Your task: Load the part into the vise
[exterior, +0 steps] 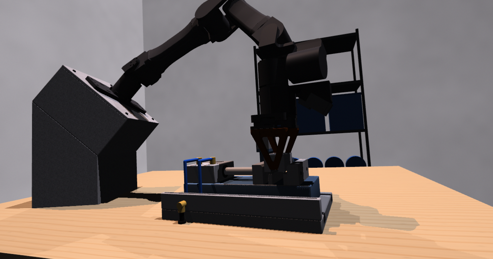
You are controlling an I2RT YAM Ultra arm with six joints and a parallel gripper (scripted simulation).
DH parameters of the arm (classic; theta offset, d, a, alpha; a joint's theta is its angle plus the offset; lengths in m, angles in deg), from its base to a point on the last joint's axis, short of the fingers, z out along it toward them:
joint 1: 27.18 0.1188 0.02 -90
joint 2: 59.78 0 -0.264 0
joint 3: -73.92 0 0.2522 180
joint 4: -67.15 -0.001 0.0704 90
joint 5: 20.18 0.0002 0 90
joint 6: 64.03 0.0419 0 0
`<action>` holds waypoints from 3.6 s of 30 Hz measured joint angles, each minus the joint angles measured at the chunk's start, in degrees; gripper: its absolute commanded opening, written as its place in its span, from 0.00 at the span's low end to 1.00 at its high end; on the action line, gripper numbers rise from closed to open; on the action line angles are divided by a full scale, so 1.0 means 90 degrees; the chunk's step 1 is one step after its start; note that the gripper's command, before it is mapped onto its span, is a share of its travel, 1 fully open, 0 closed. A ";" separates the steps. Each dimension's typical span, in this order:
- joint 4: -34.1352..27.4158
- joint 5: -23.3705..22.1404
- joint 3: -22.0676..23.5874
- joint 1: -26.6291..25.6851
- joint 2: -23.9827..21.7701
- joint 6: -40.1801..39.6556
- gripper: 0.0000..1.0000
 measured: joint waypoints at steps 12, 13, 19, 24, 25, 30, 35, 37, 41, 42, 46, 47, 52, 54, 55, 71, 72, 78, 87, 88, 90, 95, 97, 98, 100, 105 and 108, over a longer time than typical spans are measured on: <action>0.0015 0.0000 -0.0002 0.0000 0.0007 0.0002 0.00; 0.0015 0.0000 0.0000 0.0000 0.0015 0.0002 0.00; 0.0017 0.0002 0.0000 0.0000 0.0019 0.0005 0.00; 0.0017 0.0002 0.0000 0.0000 0.0019 0.0005 0.00; 0.0017 0.0002 0.0000 0.0000 0.0019 0.0005 0.00; 0.0017 0.0002 0.0000 0.0000 0.0019 0.0005 0.00; 0.0017 0.0002 0.0000 0.0000 0.0019 0.0005 0.00; 0.0017 0.0002 0.0000 0.0000 0.0019 0.0005 0.00; 0.0017 0.0002 0.0000 0.0000 0.0019 0.0005 0.00; 0.0017 0.0002 0.0000 0.0000 0.0019 0.0005 0.00; 0.0017 0.0002 0.0000 0.0000 0.0019 0.0005 0.00; 0.0017 0.0002 0.0000 0.0000 0.0019 0.0005 0.00; 0.0017 0.0002 0.0000 0.0000 0.0019 0.0005 0.00; 0.0017 0.0002 0.0000 0.0000 0.0019 0.0005 0.74; 0.0019 0.0002 -0.0002 -0.0002 0.0017 0.0005 0.74; 0.0019 0.0002 -0.0002 -0.0002 0.0017 0.0005 0.74; 0.0017 0.0002 -0.0002 -0.0002 0.0017 0.0005 0.74; 0.0019 0.0002 -0.0002 -0.0002 0.0017 0.0005 0.74; 0.0019 0.0002 -0.0002 -0.0002 0.0017 0.0005 0.74; 0.0019 0.0002 -0.0002 -0.0002 0.0017 0.0005 0.74; 0.0019 0.0002 -0.0002 -0.0002 0.0017 0.0005 0.74; 0.0019 0.0002 -0.0002 -0.0002 0.0017 0.0005 0.74; 0.0007 0.0002 -0.0002 -0.0002 0.0017 0.0005 0.74; -0.0005 0.0002 -0.0002 -0.0002 0.0017 0.0005 0.74; -0.0029 0.0002 -0.0002 -0.0002 0.0017 0.0002 0.74; -0.0148 0.0000 0.0000 -0.0002 -0.0066 -0.0029 0.74; -0.0236 -0.0012 -0.0002 -0.0017 -0.0180 -0.0063 0.74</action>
